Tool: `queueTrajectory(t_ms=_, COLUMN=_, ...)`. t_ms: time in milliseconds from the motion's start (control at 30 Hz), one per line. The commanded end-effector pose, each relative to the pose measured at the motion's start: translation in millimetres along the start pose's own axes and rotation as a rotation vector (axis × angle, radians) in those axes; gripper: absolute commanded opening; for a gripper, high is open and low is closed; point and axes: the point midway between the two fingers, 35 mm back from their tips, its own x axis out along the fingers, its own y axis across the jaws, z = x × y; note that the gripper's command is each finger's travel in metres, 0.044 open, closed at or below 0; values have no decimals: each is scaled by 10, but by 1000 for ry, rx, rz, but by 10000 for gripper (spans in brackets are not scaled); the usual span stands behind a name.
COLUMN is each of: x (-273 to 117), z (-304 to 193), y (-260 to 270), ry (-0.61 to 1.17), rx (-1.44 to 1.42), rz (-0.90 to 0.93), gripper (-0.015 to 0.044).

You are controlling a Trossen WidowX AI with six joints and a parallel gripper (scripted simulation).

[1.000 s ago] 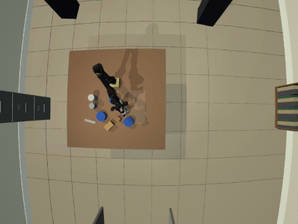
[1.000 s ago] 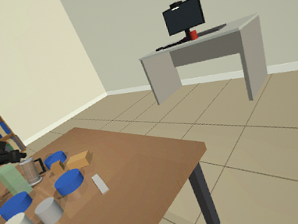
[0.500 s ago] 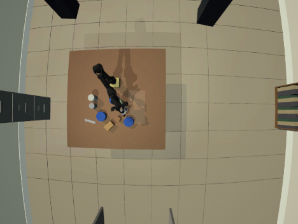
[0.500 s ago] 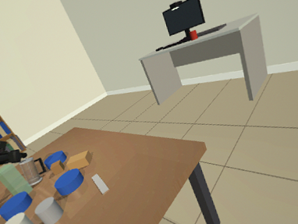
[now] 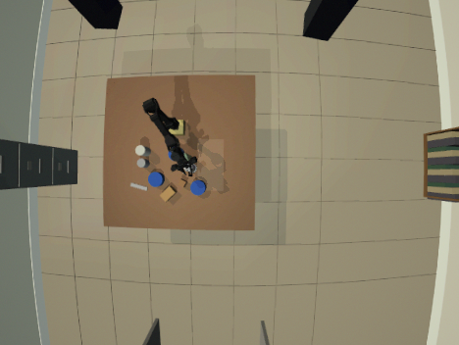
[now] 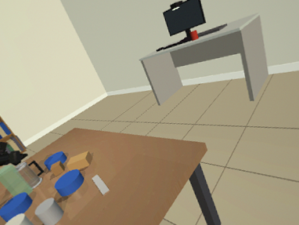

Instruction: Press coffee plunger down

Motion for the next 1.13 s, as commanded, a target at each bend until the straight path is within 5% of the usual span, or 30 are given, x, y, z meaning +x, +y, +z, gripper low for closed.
queueTrajectory(t_ms=0, x=1, z=-7, y=0, ry=2, rx=0, rz=0, gripper=300)
queueTrajectory(t_ms=200, x=1, z=-7, y=0, ry=2, rx=0, rz=0, gripper=440)
queueTrajectory(t_ms=367, x=-95, z=86, y=7, ry=6, rx=-2, rz=1, gripper=440)
queueTrajectory(t_ms=600, x=-720, z=482, y=26, ry=23, rx=-9, rz=5, gripper=440)
queueTrajectory(t_ms=1100, x=-720, z=453, y=23, ry=23, rx=-9, rz=4, gripper=440)
